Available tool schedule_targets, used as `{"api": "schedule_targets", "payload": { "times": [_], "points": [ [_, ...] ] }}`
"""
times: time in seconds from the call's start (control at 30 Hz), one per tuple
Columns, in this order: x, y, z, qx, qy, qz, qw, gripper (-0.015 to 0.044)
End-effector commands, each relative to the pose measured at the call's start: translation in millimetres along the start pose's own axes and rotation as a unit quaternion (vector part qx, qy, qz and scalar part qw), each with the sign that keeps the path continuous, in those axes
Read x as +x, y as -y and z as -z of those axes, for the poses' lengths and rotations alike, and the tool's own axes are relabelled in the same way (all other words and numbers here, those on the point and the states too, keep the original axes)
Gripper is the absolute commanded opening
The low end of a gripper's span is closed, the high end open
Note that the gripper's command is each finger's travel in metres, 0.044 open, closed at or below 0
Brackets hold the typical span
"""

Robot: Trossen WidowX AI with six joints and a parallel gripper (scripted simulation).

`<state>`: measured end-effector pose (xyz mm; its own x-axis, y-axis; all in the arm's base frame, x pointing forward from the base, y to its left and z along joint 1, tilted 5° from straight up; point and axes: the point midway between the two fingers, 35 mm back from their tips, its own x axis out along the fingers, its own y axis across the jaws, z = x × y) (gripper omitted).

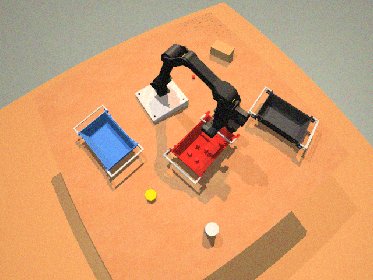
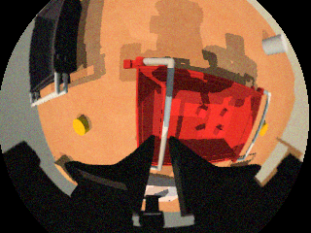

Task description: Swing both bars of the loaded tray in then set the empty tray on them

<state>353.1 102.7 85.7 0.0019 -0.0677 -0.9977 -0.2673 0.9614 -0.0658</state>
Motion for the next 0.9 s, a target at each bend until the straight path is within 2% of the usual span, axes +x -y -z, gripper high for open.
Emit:
{"api": "schedule_targets", "payload": {
  "times": [0.0,0.33,0.6,0.63,0.77,0.87],
  "points": [
    [0.2,0.0,-0.1,0.000,0.001,0.000,1.000,0.0084],
    [-5.3,0.0,-0.8,0.000,0.001,0.000,1.000,0.0084],
    [-82.8,0.5,2.1,0.000,0.000,0.000,1.000,0.0084],
    [-52.3,1.9,-0.6,0.008,-0.005,0.000,1.000,0.0084],
    [-48.3,31.3,-9.7,0.207,-0.004,0.001,0.978,0.0084],
    [-44.3,59.2,-15.8,0.381,-0.002,0.001,0.925,0.0084]
  ]
}}
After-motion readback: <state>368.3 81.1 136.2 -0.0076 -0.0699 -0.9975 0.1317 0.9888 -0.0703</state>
